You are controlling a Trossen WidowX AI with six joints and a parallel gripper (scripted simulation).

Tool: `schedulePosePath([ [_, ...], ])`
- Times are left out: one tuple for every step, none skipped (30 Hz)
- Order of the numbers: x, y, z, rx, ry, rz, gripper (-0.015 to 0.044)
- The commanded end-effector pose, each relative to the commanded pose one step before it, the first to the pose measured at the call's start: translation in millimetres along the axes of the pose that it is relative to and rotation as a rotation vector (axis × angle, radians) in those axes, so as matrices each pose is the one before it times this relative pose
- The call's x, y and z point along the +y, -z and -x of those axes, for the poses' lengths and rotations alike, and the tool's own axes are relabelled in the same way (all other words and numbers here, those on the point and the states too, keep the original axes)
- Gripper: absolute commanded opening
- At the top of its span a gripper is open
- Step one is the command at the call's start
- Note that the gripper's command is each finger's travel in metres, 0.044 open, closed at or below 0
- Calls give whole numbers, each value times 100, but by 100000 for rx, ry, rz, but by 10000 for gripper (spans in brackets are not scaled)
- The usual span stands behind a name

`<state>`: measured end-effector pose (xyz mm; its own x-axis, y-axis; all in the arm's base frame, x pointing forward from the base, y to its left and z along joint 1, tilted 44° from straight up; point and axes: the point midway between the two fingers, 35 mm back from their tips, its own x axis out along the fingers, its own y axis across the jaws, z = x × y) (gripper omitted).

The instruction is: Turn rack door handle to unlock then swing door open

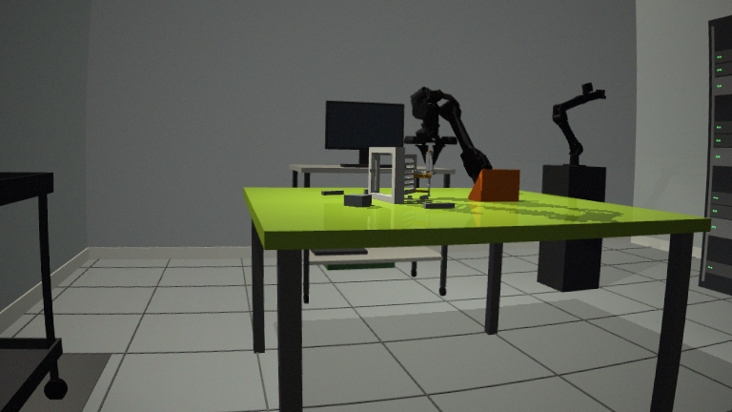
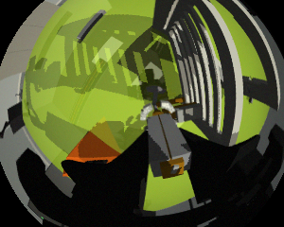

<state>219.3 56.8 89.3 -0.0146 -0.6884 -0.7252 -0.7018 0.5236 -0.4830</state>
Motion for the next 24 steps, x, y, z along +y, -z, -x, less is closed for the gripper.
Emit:
schedulePosePath([
  [698,-290,-21,-339,161,-7567,25],
  [231,-36,-1,-2,-7,-1475,25],
  [232,-31,-2,1,-5,-1476,25],
  [223,-40,0,-5,-10,-1415,25],
  [223,-35,-1,-2,-7,-1416,25],
  [223,-30,-1,1,-5,-1417,25],
  [221,-42,1,-6,-11,-1400,25],
  [223,-37,0,-4,-9,-1409,25],
  [223,-32,0,-2,-7,-1410,25],
  [221,-43,1,-6,-11,-1398,25],
  [224,-38,0,-4,-9,-1411,25],
  [224,-33,0,-2,-7,-1412,25],
  [219,-42,1,-5,-10,-1389,25],
  [222,-38,0,-3,-8,-1405,25],
  [223,-32,-1,-1,-6,-1406,25],
  [218,-41,1,-5,-10,-1378,25],
  [222,-37,0,-3,-8,-1401,25],
  [223,-32,-1,-2,-6,-1402,25],
  [244,-48,1,-6,-13,-1545,25],
  [250,-43,0,-5,-11,-1578,25],
  [251,-36,-1,-3,-8,-1578,25],
  [242,-45,1,-6,-13,-1530,25],
  [244,-39,0,-5,-11,-1532,25],
  [244,-33,-1,-3,-8,-1533,25],
])
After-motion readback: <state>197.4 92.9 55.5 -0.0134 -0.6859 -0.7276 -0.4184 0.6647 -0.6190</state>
